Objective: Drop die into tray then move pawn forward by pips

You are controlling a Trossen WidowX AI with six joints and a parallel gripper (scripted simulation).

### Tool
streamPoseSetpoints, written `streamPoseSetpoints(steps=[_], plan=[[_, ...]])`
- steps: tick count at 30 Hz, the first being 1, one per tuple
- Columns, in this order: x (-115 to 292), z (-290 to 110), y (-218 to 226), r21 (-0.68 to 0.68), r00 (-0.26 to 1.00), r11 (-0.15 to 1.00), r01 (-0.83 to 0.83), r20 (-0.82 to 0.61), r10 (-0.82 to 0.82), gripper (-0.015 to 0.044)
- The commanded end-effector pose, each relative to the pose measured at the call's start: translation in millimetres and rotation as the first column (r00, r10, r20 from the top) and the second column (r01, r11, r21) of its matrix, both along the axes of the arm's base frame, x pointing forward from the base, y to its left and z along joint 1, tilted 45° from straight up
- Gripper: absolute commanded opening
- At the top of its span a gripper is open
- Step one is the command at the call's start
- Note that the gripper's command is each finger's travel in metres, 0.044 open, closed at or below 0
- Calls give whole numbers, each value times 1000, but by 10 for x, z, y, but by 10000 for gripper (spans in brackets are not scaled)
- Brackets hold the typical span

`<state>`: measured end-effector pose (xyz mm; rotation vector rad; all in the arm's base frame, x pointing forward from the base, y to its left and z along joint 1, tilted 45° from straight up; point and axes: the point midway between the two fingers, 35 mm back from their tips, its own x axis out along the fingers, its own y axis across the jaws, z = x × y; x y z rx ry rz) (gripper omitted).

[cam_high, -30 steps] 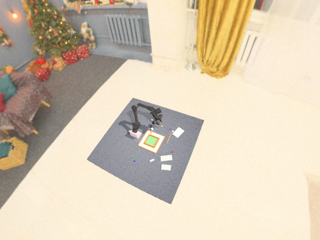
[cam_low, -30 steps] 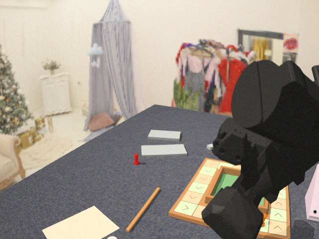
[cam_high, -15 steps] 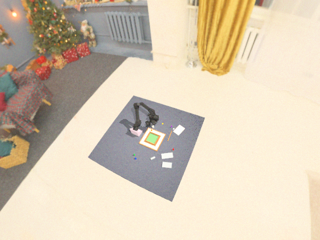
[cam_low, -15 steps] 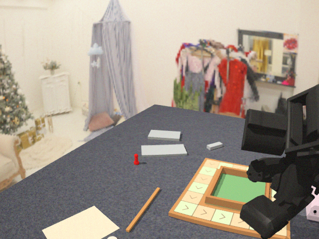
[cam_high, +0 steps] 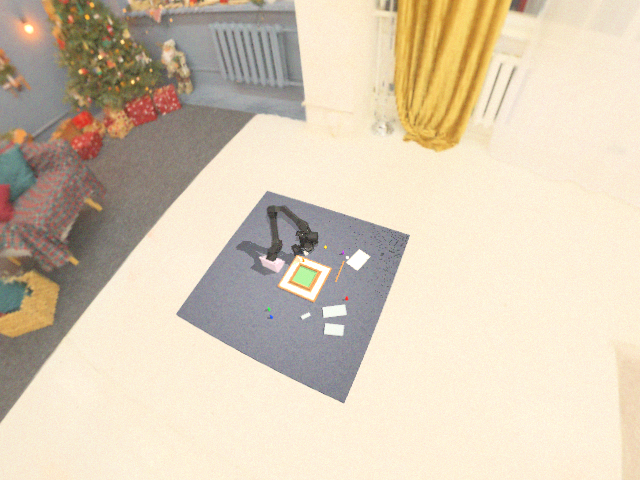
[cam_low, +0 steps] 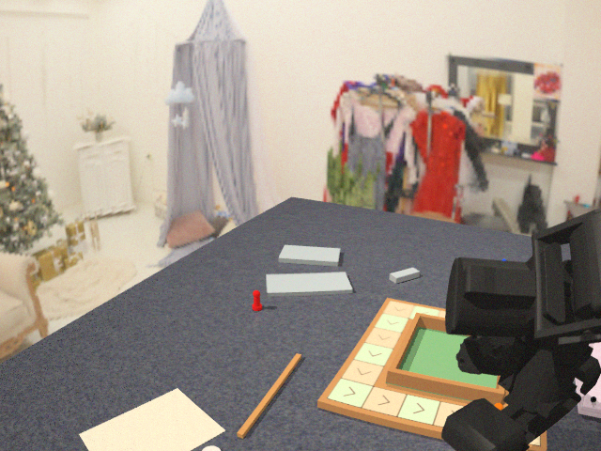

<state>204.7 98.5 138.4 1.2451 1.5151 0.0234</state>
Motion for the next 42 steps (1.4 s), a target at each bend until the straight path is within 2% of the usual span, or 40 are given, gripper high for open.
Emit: streamPoseSetpoints(steps=[1, 17, 23, 29, 32, 42], plan=[[2, -53, 37, -3, 1000, 1000, 1, -5, -1, 275], [38, -216, 196, 0, 1000, 1000, 1, -4, -1, 275], [38, -216, 196, 0, 1000, 1000, 1, -4, -1, 118], [38, -216, 196, 0, 1000, 1000, 1, -4, -1, 78], [41, -199, 172, -3, 1000, 1000, 1, -4, -1, 0], [33, 77, -173, -32, 1000, 999, 2, -11, -3, 0]])
